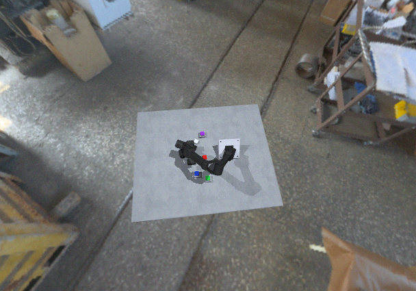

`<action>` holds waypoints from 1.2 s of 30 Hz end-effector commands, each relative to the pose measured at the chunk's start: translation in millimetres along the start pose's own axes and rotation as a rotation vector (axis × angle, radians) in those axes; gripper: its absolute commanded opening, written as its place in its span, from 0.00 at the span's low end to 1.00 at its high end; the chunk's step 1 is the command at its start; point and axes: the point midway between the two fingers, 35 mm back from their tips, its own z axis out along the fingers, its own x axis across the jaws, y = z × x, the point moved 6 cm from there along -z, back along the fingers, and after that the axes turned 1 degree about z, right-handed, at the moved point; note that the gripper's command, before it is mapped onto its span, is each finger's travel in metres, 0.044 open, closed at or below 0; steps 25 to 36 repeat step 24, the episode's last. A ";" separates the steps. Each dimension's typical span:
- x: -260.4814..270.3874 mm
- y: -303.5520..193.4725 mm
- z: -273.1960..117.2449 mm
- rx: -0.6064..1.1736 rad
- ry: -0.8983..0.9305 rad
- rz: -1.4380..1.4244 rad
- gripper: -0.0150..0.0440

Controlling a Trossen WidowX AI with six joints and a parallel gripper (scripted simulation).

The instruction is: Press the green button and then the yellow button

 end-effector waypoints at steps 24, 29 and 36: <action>184.4 -61.0 -94.1 0.006 0.009 0.007 0.93; 184.4 -61.0 -94.1 0.006 0.009 0.007 0.93; 184.4 -61.0 -94.1 0.006 0.009 0.007 0.93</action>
